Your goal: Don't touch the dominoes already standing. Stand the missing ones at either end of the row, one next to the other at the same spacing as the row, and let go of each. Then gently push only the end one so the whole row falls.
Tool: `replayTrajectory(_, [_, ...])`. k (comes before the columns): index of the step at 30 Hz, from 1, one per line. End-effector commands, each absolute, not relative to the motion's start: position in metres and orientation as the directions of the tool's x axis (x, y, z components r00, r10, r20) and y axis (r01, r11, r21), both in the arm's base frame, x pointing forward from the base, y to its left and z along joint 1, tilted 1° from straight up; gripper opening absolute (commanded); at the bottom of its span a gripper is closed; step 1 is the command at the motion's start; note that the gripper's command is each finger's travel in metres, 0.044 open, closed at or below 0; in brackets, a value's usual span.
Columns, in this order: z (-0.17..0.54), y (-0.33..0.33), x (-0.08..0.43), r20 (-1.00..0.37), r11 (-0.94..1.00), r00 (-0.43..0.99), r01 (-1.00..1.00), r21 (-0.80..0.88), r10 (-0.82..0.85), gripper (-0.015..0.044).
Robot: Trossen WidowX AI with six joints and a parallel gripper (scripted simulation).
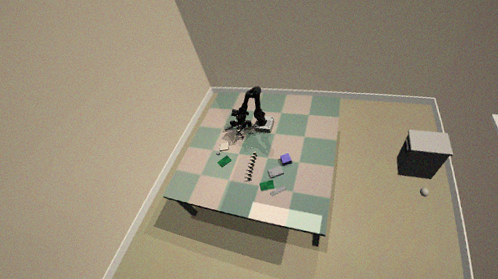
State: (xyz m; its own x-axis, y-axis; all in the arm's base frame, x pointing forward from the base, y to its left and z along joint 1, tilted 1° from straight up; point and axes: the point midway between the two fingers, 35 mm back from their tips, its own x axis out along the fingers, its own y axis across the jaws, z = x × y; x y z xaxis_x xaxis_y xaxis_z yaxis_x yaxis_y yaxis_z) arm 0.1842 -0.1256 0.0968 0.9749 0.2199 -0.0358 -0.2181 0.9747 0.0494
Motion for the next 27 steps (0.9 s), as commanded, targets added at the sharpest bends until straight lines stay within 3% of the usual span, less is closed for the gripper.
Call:
replayTrajectory(1, [0.086,-0.128,0.186,-0.049,0.973,0.974,-0.219,0.072,0.222,0.0107])
replayTrajectory(27, [0.041,-0.140,0.189,-0.037,0.975,0.975,-0.217,0.037,0.218,0.0107])
